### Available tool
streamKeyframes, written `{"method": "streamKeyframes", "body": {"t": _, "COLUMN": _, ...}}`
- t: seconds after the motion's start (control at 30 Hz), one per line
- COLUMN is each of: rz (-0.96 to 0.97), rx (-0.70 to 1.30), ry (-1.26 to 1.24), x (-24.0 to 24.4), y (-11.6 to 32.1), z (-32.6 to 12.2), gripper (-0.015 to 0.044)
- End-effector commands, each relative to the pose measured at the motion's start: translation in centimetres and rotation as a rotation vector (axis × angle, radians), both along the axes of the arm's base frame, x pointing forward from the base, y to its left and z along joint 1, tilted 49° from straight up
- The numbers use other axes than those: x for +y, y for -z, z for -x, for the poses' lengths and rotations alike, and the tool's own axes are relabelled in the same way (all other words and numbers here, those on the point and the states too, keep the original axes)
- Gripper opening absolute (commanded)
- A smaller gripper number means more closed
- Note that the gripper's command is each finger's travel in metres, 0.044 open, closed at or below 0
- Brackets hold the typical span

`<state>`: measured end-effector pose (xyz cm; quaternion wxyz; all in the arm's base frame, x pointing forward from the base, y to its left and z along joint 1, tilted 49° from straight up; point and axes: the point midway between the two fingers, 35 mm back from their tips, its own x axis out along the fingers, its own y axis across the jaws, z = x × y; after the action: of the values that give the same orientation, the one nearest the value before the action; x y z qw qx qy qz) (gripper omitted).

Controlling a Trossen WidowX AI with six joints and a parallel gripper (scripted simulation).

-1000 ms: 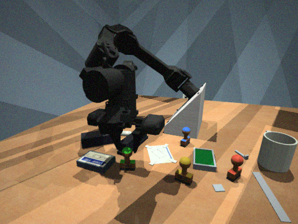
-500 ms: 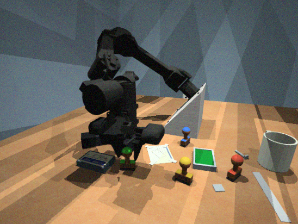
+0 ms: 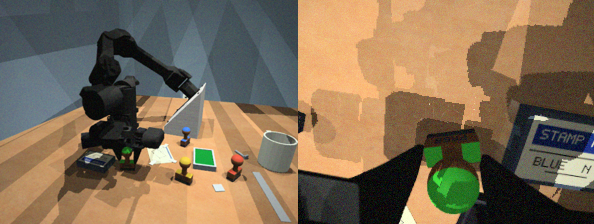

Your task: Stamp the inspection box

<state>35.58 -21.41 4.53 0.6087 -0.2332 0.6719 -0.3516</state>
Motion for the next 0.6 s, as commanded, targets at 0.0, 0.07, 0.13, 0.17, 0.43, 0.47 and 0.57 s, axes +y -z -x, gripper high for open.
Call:
{"method": "streamKeyframes", "body": {"t": 0.0, "rz": 0.0, "rx": 0.0, "ry": 0.0, "x": 0.06, "y": -0.03, "z": -0.02, "gripper": 0.0162}}
{"method": "streamKeyframes", "body": {"t": 0.07, "rz": 0.0, "rx": 0.0, "ry": 0.0, "x": 0.06, "y": -0.03, "z": -0.02, "gripper": 0.0149}}
{"method": "streamKeyframes", "body": {"t": 0.13, "rz": 0.0, "rx": 0.0, "ry": 0.0, "x": 0.06, "y": -0.03, "z": -0.02, "gripper": 0.0135}}
{"method": "streamKeyframes", "body": {"t": 0.17, "rz": 0.0, "rx": 0.0, "ry": 0.0, "x": 0.07, "y": -0.04, "z": -0.02, "gripper": 0.0109}}
{"method": "streamKeyframes", "body": {"t": 0.43, "rz": -0.001, "rx": 0.0, "ry": 0.0, "x": 0.33, "y": -0.25, "z": -0.11, "gripper": 0.0}}
{"method": "streamKeyframes", "body": {"t": 0.47, "rz": -0.001, "rx": 0.0, "ry": 0.0, "x": 0.37, "y": -0.28, "z": -0.12, "gripper": 0.0}}
{"method": "streamKeyframes", "body": {"t": 0.57, "rz": -0.001, "rx": 0.0, "ry": 0.0, "x": 0.48, "y": -0.37, "z": -0.16, "gripper": 0.0}}
